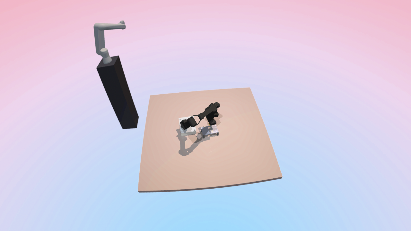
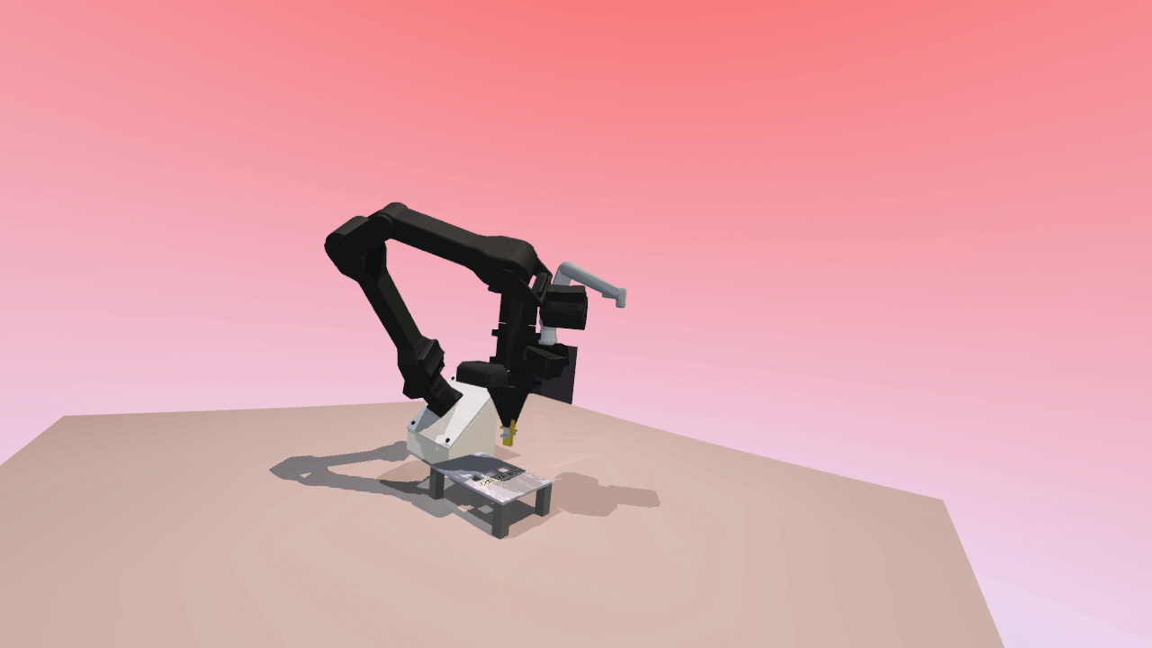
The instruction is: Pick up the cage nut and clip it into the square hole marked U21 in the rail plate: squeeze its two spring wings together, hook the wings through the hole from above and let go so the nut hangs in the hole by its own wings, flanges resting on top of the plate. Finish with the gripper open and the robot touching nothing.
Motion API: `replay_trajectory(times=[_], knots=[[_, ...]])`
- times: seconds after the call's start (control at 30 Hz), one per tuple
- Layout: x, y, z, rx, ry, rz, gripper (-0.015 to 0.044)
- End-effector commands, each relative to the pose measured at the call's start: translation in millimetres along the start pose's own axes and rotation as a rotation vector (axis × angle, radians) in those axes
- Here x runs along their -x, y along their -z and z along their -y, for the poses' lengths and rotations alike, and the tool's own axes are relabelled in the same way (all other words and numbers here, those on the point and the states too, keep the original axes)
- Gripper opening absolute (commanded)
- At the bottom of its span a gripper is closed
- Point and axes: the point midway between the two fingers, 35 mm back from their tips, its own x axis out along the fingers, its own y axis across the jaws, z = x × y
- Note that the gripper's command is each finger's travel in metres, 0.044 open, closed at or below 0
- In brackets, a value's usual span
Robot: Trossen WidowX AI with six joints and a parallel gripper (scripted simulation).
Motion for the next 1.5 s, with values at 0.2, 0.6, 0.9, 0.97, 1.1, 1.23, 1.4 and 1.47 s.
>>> replay_trajectory(times=[0.2, 0.6, 0.9, 0.97, 1.1, 1.23, 1.4, 1.47], knots=[[-4, 13, 24, -0.119, 0.013, -0.008, 0.0024], [-15, 13, 25, -0.118, -0.017, -0.016, 0.0024], [-23, 13, 26, -0.118, -0.039, -0.021, 0.0024], [-24, 13, 27, -0.118, -0.044, -0.021, 0.0024], [-28, 13, 27, -0.118, -0.053, -0.023, 0.0024], [-29, 13, 27, -0.118, -0.054, -0.023, 0.0024], [-35, 12, 27, -0.118, -0.055, -0.022, 0.0024], [-38, 12, 27, -0.118, -0.055, -0.022, 0.0024]])
